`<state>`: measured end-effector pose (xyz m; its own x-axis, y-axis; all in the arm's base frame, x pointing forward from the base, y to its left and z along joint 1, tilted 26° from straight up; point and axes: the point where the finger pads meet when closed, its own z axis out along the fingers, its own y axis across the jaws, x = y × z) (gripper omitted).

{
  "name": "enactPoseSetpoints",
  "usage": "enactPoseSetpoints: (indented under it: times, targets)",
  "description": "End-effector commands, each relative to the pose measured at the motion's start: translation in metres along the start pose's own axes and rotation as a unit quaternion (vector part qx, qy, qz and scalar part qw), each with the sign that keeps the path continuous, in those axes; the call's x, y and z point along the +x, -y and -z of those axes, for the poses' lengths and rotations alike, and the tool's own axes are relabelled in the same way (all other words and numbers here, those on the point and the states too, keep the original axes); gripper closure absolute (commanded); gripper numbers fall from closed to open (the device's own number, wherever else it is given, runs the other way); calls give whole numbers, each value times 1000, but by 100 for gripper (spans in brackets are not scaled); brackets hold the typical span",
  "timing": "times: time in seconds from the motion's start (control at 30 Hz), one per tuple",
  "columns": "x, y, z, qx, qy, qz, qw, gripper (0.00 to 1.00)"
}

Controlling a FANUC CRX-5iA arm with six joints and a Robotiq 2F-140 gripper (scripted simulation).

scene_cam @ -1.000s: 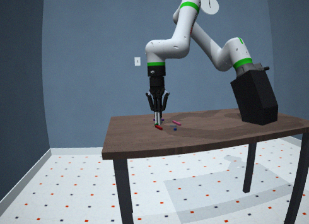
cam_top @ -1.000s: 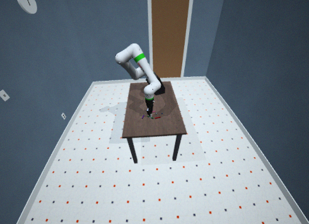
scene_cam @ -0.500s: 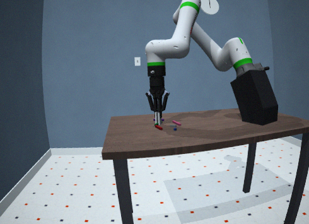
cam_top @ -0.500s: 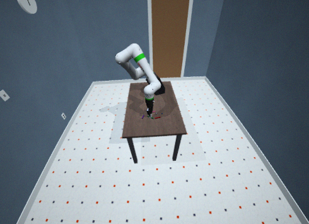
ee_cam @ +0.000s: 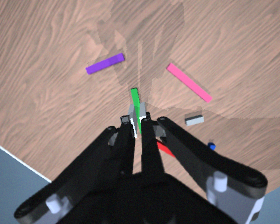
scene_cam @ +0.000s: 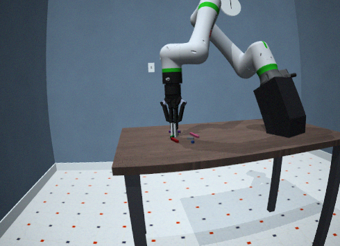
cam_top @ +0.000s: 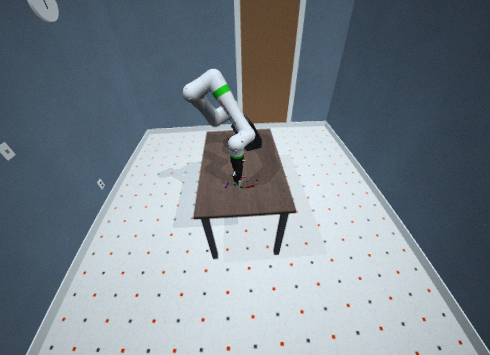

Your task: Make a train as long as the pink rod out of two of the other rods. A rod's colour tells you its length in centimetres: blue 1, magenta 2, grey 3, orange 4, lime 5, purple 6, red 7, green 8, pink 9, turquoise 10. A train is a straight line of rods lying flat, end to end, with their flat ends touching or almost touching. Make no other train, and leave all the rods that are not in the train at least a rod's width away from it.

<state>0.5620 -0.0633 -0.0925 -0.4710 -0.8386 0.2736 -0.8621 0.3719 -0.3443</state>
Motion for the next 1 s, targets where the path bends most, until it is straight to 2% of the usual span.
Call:
enactPoseSetpoints:
  times: [0.0,0.1,0.2,0.53,0.73,0.97]
  targets:
    - [0,0,1,0,0,0,1000,97]
    - [0,0,6,0,0,0,1000,97]
    - [0,0,19,0,0,0,1000,97]
    - [0,0,88,0,0,0,1000,97]
    - [0,0,99,0,0,0,1000,97]
    - [0,0,100,0,0,0,1000,97]
